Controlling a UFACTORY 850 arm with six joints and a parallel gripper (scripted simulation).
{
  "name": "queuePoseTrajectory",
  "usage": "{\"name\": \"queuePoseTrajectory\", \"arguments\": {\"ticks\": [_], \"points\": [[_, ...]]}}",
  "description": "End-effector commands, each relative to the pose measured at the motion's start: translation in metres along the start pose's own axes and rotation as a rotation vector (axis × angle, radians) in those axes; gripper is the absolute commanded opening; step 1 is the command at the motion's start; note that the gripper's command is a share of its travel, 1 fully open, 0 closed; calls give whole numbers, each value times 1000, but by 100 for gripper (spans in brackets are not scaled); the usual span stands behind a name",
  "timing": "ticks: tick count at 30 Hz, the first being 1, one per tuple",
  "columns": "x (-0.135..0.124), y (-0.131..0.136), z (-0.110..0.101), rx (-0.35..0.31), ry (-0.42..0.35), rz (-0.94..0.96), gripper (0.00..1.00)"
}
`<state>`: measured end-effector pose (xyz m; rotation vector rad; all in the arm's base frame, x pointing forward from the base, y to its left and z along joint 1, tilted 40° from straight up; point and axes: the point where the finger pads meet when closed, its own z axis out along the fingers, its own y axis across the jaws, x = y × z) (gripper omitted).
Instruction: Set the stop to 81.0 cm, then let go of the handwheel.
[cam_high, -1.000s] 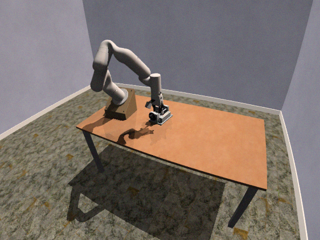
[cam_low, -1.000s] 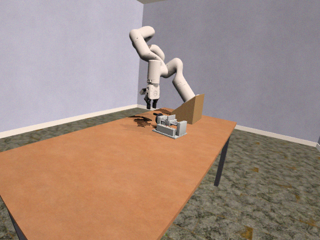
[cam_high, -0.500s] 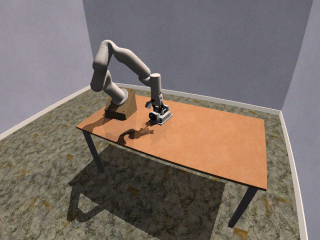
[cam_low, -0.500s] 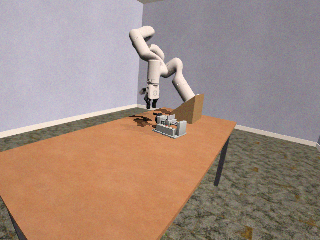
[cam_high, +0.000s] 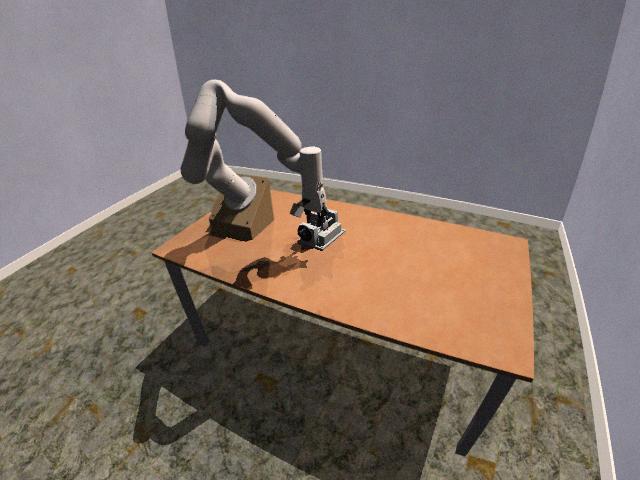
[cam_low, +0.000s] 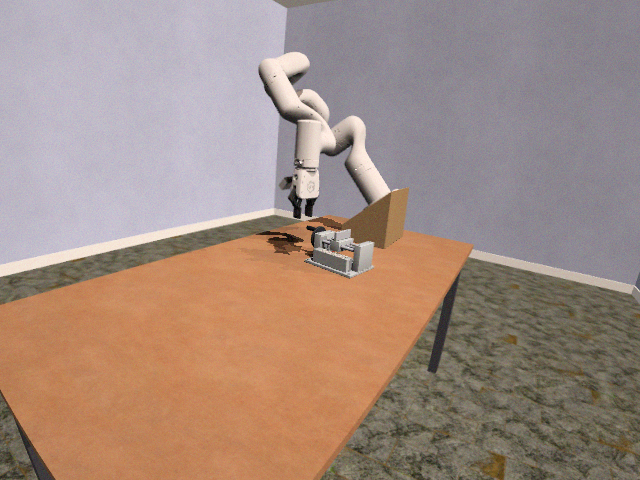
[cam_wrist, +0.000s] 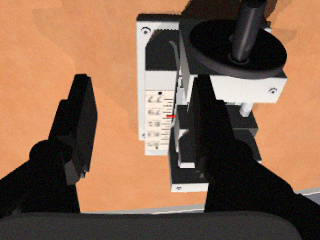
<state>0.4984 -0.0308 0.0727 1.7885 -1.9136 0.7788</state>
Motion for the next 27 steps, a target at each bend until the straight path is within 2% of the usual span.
{"name": "queuePoseTrajectory", "arguments": {"ticks": [1,21,23,26,27], "points": [[0,-1,-1,1,0,0,57],[0,0,-1,1,0,0,57],[4,11,-1,1,0,0,57],[16,47,-1,1,0,0,57],[16,47,-1,1,0,0,57]]}}
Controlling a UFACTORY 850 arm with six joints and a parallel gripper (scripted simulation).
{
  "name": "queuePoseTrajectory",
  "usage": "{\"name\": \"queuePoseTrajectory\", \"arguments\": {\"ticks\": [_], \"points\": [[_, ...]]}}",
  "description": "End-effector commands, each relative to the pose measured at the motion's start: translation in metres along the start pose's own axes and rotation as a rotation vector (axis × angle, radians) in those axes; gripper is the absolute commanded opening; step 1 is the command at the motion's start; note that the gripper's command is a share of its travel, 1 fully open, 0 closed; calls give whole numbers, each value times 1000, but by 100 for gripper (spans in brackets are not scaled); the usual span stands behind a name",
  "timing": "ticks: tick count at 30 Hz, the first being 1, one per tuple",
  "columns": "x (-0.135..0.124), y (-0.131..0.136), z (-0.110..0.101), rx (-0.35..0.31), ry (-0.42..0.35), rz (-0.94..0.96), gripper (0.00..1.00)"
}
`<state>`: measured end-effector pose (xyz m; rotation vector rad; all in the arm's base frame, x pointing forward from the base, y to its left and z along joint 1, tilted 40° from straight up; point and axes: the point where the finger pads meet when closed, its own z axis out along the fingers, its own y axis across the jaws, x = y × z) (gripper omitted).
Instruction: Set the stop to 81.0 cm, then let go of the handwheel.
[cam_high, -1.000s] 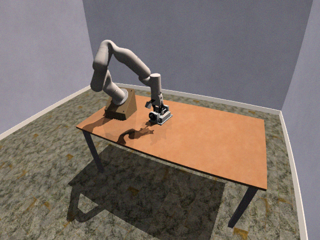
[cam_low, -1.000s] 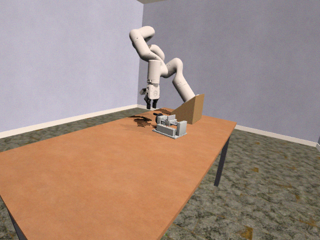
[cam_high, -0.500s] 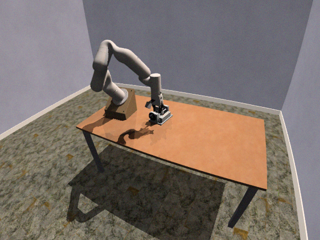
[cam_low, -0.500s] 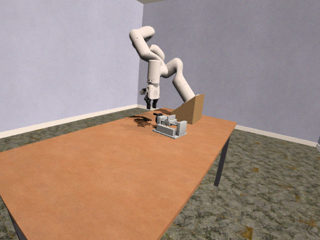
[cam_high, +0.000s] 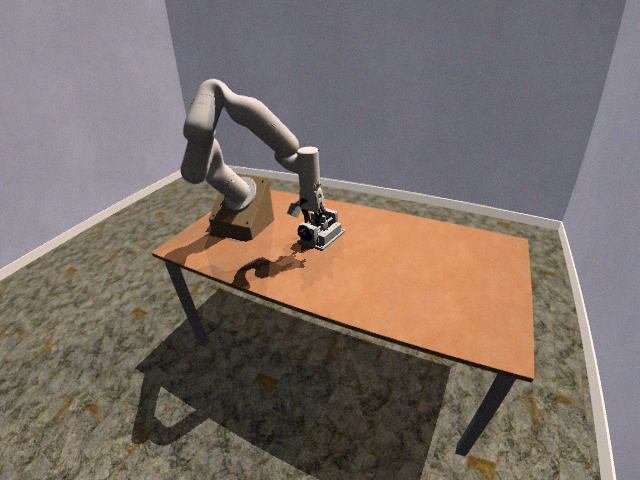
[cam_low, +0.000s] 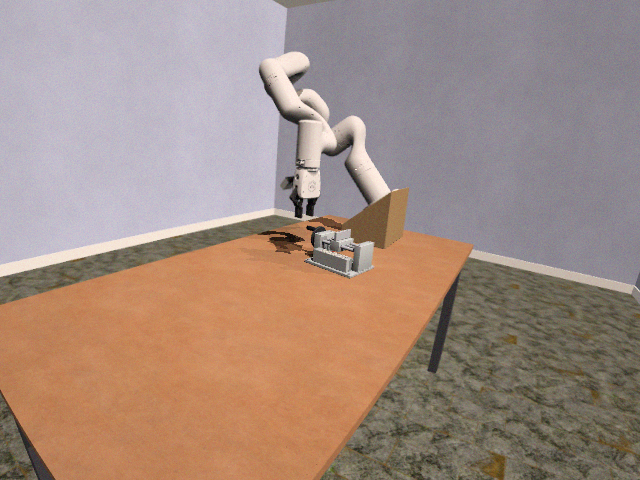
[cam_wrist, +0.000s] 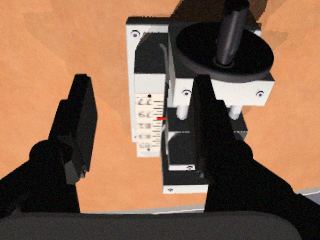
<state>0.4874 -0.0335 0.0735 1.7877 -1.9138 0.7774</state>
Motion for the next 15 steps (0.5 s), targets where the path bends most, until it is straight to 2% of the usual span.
{"name": "queuePoseTrajectory", "arguments": {"ticks": [1,6,15], "points": [[17,47,-1,3,0,0,57],[21,58,-1,3,0,0,57],[21,59,-1,3,0,0,57]]}}
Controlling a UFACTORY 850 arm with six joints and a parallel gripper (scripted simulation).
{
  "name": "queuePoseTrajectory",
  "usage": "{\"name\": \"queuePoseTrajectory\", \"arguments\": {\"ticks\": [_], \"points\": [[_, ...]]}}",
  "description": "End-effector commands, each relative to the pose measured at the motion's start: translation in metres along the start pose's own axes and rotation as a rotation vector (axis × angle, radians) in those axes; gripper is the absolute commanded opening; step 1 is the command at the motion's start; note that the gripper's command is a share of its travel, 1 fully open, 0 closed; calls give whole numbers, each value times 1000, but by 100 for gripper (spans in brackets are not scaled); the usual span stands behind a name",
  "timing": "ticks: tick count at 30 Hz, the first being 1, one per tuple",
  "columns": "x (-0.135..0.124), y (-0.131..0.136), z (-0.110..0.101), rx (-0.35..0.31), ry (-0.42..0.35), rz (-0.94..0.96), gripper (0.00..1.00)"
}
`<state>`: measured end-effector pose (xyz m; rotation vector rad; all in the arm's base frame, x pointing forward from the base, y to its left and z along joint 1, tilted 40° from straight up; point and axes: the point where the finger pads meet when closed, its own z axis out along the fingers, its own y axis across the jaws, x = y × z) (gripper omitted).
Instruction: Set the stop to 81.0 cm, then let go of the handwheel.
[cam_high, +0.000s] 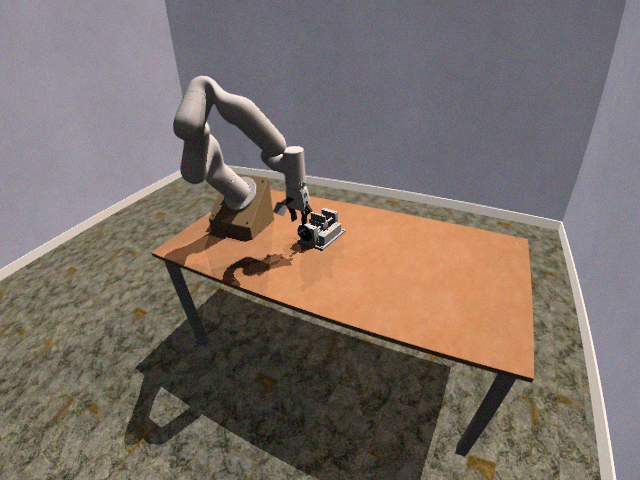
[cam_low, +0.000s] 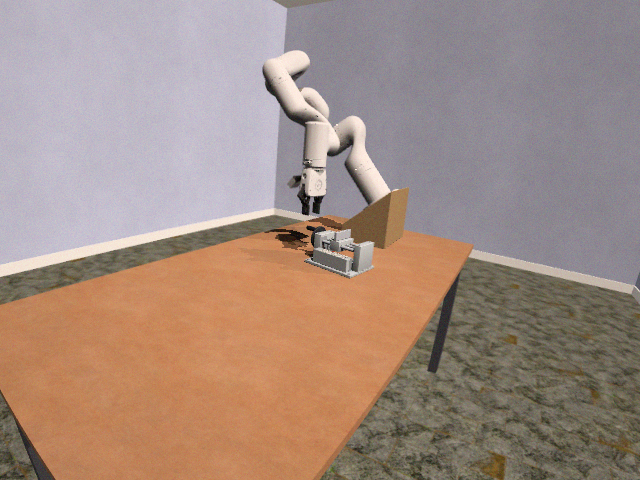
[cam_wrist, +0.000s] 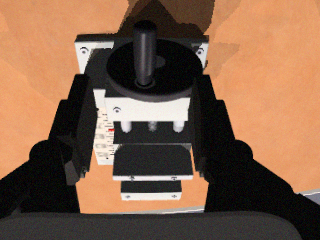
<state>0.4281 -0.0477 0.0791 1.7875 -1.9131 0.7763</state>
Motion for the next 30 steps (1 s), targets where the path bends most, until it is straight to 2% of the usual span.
{"name": "queuePoseTrajectory", "arguments": {"ticks": [1,24,30], "points": [[1,1,-1,3,-1,1,57],[1,1,4,3,-1,1,57],[1,1,18,3,-1,1,57]]}}
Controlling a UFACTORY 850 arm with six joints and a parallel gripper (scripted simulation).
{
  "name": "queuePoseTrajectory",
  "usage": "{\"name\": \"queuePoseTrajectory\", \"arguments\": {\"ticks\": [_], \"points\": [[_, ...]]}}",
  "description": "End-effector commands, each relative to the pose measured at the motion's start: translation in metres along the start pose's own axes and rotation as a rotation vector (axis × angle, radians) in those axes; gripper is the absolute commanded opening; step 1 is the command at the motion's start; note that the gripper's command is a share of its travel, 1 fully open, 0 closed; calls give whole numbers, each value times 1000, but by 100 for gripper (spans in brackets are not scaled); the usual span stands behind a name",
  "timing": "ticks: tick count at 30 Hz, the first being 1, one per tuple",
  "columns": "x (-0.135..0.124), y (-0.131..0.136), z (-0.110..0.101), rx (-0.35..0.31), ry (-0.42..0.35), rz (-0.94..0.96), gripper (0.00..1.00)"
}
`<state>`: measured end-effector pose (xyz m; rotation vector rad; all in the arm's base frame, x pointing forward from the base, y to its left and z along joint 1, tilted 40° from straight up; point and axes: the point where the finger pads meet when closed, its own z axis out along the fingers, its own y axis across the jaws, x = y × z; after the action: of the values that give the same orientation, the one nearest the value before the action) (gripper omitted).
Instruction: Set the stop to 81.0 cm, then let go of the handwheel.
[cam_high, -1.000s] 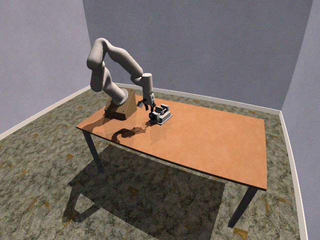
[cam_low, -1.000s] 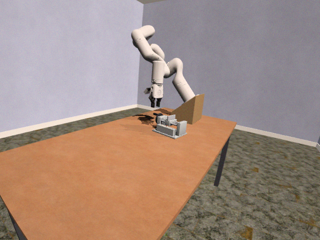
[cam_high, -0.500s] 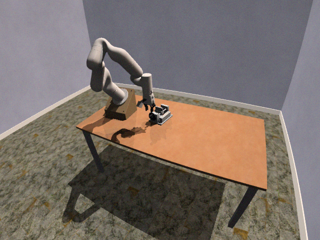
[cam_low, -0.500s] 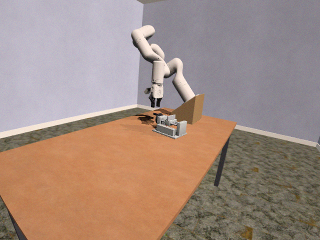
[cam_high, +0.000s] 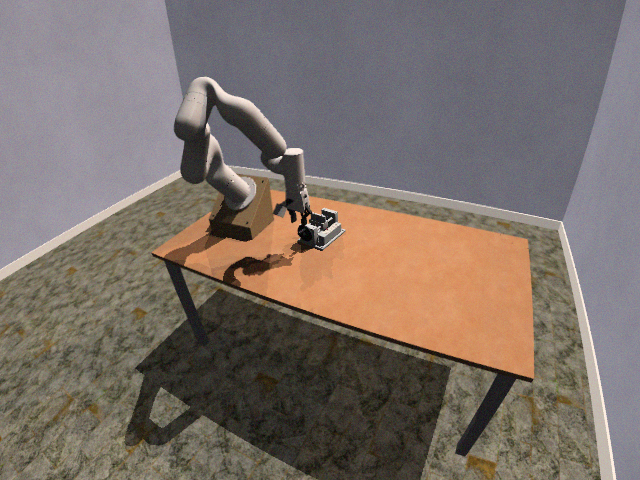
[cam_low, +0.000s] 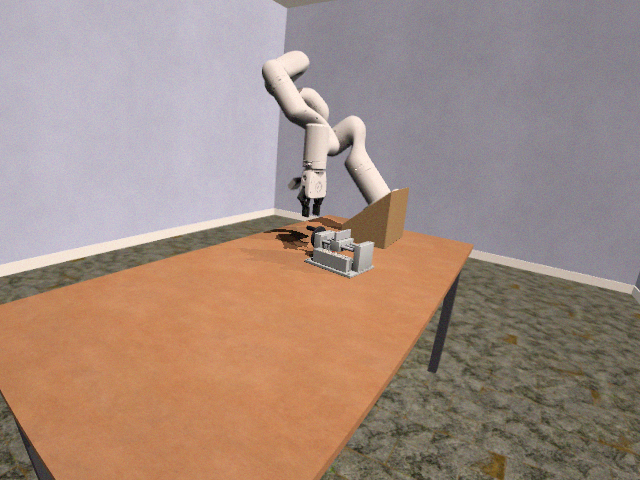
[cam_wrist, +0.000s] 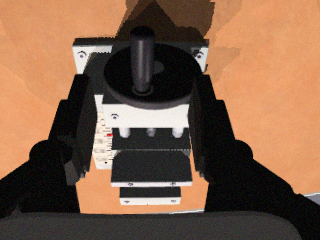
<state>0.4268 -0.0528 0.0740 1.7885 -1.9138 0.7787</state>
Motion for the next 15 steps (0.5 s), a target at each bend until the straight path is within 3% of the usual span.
{"name": "queuePoseTrajectory", "arguments": {"ticks": [1,15], "points": [[0,-1,14,1,0,0,57],[0,-1,53,1,0,0,57]]}}
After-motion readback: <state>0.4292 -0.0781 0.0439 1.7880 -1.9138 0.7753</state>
